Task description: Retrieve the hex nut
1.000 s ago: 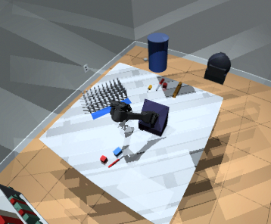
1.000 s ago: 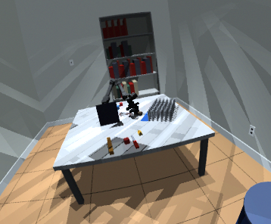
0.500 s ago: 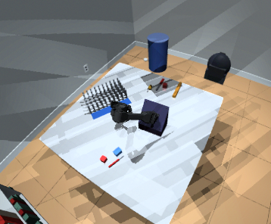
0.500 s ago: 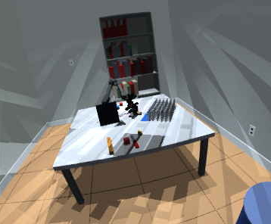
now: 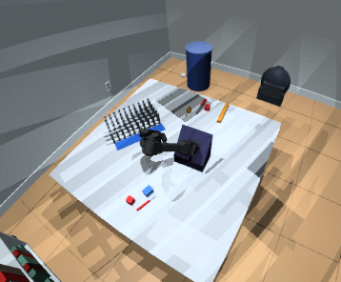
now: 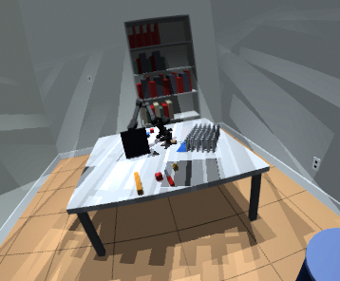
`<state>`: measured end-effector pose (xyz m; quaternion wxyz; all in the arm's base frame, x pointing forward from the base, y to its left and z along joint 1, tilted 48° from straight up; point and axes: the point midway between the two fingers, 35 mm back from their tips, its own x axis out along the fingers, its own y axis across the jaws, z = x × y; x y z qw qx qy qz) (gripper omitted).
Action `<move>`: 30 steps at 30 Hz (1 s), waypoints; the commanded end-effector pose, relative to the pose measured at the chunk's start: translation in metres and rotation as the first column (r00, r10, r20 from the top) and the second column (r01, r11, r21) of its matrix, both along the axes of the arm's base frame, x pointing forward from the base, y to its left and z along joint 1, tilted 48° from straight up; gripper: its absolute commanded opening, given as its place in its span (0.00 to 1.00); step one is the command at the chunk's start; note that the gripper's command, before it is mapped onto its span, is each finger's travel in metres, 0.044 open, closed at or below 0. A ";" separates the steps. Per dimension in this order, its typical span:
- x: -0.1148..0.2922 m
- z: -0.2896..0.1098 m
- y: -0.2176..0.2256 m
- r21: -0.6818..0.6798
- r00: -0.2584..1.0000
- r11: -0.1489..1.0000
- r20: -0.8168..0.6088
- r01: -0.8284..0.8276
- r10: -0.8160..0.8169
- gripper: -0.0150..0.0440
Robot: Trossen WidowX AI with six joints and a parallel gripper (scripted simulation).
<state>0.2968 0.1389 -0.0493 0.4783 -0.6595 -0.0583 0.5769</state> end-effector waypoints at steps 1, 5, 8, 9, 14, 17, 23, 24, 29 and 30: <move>-0.003 0.001 0.000 -0.002 1.000 1.000 -0.003 0.006 -0.006 0.25; -0.005 0.002 0.001 -0.002 1.000 1.000 -0.003 0.006 -0.006 0.25; -0.007 0.003 0.001 -0.002 1.000 1.000 -0.003 0.006 -0.006 0.25; -0.008 0.003 0.001 -0.002 1.000 1.000 -0.003 0.006 -0.006 0.25; -0.011 0.004 0.002 -0.002 1.000 1.000 -0.003 0.006 -0.006 0.25; -0.012 0.005 0.002 -0.002 1.000 1.000 -0.003 0.006 -0.006 0.25; -0.016 0.007 0.003 -0.002 1.000 1.000 -0.003 0.006 -0.006 0.25; -0.016 0.007 0.004 -0.002 1.000 1.000 -0.004 0.006 -0.006 0.25; -0.019 0.008 0.004 -0.002 1.000 1.000 -0.004 0.006 -0.006 0.25; -0.019 0.008 0.005 -0.002 1.000 1.000 -0.004 0.006 -0.006 0.25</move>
